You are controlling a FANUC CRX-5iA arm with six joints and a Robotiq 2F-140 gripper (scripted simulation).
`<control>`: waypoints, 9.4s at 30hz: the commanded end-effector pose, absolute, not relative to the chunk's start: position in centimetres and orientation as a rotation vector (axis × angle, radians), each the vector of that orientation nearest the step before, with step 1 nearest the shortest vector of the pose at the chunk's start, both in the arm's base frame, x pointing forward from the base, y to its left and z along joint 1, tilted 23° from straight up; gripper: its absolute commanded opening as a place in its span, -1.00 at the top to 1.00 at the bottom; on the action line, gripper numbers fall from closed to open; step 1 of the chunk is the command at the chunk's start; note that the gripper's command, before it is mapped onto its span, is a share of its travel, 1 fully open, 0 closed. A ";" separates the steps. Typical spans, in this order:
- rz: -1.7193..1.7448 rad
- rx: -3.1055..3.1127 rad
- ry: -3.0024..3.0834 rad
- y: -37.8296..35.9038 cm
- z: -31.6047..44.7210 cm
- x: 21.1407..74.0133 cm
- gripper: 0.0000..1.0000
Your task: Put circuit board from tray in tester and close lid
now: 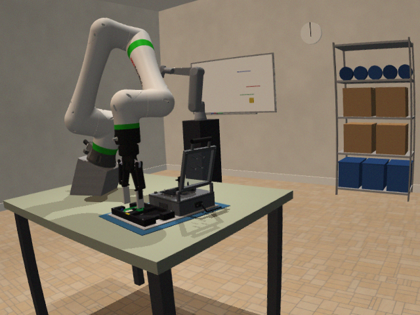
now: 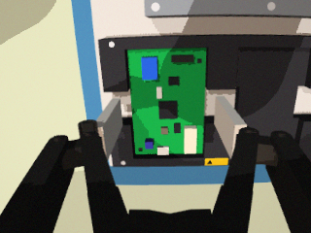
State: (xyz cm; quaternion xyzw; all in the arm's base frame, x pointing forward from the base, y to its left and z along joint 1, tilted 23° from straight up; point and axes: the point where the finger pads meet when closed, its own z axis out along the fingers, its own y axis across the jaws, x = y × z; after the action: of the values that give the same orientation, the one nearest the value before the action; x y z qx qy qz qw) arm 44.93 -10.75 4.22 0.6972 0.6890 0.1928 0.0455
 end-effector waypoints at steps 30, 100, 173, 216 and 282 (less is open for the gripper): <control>0.589 2.129 2.104 -10.7 3.9 45.1 -0.16; 0.589 2.129 2.104 -10.4 2.5 45.6 -0.16; 0.589 2.129 2.104 -10.4 2.5 45.6 0.06; 0.589 2.129 2.104 -10.4 2.5 45.6 0.09; 0.589 2.129 2.104 -11.0 5.3 44.6 0.09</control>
State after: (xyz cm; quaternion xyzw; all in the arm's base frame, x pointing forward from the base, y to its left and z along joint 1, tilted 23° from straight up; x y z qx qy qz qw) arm 44.57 -10.98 5.23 0.6972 0.6890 0.1928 0.0455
